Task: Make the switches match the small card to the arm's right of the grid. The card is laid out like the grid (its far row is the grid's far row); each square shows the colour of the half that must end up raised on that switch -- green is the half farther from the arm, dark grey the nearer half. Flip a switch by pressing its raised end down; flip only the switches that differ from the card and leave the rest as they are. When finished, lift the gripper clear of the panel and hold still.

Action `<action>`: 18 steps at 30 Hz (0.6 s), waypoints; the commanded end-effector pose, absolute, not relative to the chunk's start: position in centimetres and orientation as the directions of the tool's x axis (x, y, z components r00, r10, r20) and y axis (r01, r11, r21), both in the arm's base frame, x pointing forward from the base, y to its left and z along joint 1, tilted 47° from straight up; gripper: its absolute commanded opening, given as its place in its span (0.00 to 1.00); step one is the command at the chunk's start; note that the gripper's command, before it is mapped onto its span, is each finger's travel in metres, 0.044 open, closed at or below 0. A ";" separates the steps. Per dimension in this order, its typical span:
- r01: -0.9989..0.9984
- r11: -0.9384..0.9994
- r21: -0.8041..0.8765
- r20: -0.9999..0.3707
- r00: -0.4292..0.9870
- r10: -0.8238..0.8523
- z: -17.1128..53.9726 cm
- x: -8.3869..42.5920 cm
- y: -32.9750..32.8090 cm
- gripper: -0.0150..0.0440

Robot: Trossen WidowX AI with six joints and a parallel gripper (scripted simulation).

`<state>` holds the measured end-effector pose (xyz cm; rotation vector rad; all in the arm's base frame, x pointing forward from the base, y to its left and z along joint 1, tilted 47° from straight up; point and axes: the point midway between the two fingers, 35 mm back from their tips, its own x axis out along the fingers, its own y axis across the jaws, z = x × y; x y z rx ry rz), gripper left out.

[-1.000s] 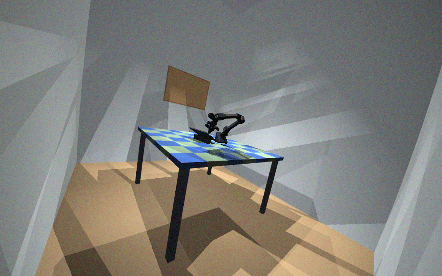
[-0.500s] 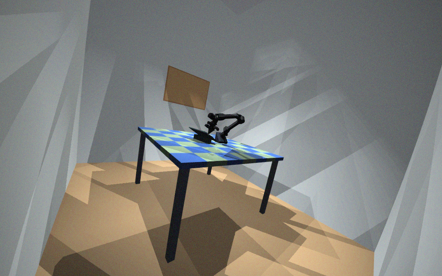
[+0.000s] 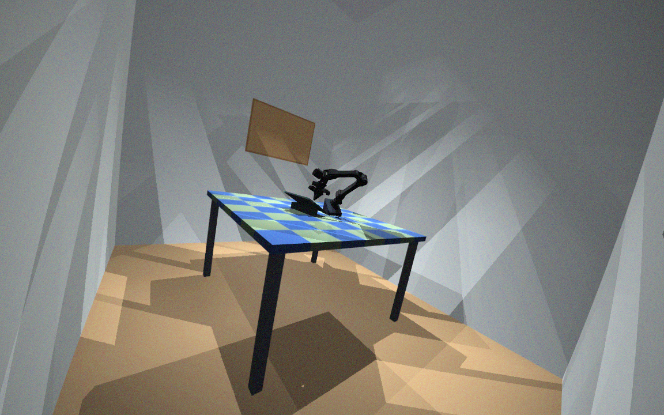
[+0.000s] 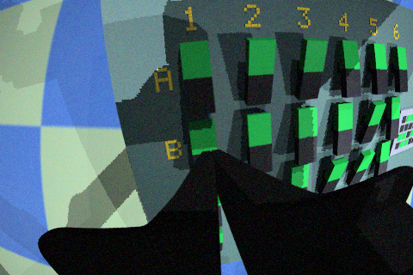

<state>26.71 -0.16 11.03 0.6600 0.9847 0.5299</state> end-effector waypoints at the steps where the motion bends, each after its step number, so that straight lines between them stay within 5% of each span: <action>1: -0.114 0.693 0.712 -0.568 0.486 0.664 13.5 25.0 -3.0 0.25; 18: -0.113 0.691 0.715 -0.565 0.489 0.664 11.6 19.4 -1.8 0.25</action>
